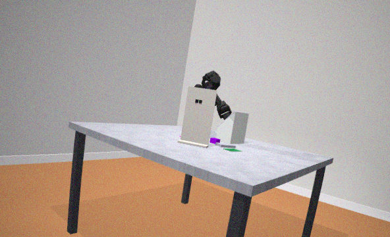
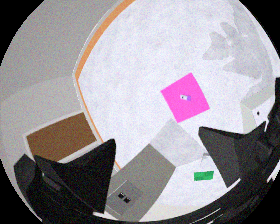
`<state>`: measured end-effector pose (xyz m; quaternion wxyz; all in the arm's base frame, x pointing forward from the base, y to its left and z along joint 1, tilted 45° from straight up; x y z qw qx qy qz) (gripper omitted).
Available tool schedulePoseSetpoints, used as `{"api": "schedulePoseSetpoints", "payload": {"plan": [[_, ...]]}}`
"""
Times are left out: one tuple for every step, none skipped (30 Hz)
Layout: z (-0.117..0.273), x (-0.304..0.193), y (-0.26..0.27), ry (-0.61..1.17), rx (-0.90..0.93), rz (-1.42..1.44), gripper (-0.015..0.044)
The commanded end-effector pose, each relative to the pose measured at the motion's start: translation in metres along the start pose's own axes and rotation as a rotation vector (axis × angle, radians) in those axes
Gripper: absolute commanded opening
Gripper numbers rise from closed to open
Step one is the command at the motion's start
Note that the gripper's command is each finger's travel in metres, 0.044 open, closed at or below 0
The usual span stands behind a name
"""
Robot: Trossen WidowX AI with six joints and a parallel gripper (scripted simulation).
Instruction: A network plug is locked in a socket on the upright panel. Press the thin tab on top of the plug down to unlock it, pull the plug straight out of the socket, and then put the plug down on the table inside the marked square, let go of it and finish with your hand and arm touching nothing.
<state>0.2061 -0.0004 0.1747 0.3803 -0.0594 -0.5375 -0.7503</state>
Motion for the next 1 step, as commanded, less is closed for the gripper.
{"api": "schedulePoseSetpoints", "payload": {"plan": [[0.0003, 0.0, 0.0006, -0.001, 0.003, -0.002, 0.044]]}}
Point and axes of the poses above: the point midway between the two fingers, 35 mm back from their tips, its own z axis back along the fingers, its own y axis across the jaws, x = y × z, the point moved 5 cm from there along z, back along the fingers, and after that the axes turned 12 degrees about -z, right-handed, at the moved point
